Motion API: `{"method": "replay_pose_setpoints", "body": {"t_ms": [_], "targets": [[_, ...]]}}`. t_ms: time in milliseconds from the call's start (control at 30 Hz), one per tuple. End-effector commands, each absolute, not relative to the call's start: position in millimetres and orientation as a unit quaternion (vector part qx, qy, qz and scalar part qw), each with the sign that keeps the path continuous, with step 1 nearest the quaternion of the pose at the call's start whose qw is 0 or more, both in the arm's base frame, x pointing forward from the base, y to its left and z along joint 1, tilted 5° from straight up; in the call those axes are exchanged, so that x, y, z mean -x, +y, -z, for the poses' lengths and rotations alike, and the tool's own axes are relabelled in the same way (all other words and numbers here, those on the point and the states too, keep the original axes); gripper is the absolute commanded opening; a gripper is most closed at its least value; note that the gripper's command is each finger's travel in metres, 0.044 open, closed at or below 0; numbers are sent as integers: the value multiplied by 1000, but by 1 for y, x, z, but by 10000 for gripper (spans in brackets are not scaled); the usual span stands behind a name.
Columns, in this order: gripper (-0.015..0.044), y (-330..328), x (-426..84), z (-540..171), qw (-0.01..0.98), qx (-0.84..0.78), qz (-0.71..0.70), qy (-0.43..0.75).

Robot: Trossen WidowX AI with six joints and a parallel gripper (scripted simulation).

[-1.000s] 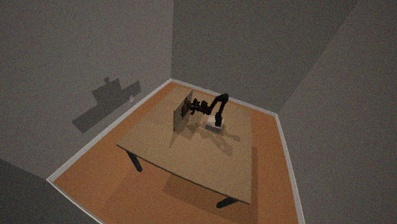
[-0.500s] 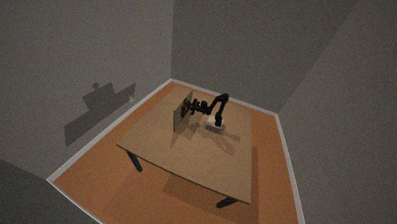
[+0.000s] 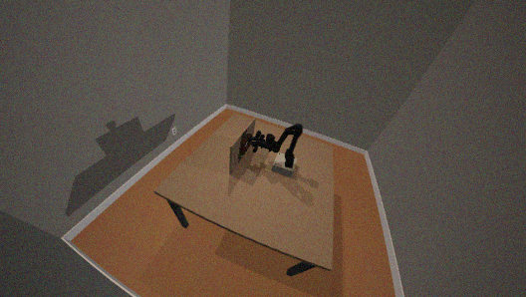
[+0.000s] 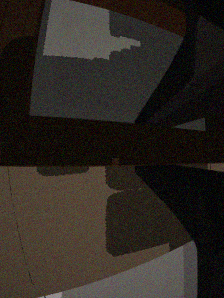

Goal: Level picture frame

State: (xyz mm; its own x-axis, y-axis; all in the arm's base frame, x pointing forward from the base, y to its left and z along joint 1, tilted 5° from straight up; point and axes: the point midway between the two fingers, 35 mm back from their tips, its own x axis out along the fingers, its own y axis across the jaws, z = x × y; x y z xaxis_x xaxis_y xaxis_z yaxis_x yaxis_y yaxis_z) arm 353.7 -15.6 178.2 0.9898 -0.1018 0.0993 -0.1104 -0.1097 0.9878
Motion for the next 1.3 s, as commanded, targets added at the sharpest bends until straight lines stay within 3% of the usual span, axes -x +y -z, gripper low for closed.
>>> {"method": "replay_pose_setpoints", "body": {"t_ms": [0,1267], "targets": [[0,-15,-354,-178,662,-746,-5,-74],[0,-14,-354,-171,665,-743,-4,-71]]}}
